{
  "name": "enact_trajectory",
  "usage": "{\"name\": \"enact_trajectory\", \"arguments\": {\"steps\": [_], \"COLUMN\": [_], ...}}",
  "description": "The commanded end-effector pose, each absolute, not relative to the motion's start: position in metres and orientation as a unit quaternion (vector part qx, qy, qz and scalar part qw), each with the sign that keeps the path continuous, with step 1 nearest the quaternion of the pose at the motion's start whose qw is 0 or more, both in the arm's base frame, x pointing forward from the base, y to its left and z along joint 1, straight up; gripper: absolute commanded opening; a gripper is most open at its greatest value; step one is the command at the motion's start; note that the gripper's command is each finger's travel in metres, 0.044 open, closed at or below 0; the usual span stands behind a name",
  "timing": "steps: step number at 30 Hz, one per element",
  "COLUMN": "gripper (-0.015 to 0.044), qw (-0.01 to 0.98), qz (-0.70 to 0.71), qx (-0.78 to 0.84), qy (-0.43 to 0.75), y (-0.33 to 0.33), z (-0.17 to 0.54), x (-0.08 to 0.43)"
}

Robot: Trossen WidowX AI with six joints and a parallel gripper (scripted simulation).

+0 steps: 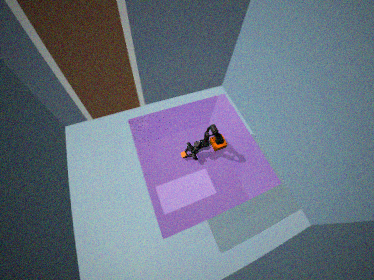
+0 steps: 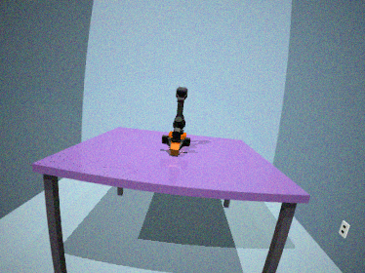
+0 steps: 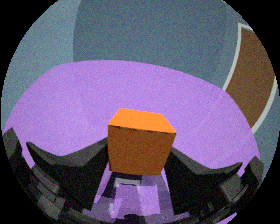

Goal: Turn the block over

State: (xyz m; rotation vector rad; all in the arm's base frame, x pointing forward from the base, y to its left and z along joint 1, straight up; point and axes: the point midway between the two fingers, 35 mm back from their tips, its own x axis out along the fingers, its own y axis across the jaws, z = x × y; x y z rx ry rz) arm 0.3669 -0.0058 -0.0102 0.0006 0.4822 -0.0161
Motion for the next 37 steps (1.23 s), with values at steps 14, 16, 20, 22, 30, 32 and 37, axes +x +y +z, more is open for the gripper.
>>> {"name": "enact_trajectory", "arguments": {"steps": [14,16,20,22,30,32,37], "gripper": [0.0440,0.0440,0.0440,0.0440,0.0440,0.0440,0.0440], "qw": [0.972,0.972,0.972,0.972,0.972,0.972,0.972], "qz": [-0.007,-0.007,-0.007,-0.007,-0.007,-0.007,-0.007], "qx": [0.000,0.000,0.000,0.000,0.000,0.000,0.000], "qy": [0.236,0.236,0.236,0.236,0.236,0.236,0.236], "y": [-0.0057,-0.0057,-0.0057,-0.0057,-0.0057,-0.0057,-0.0057], "z": [-0.0089,-0.0089,-0.0089,-0.0089,-0.0089,-0.0089,-0.0089], "x": [0.3676,0.3676,0.3676,0.3676,0.3676,0.3676,0.3676]}}
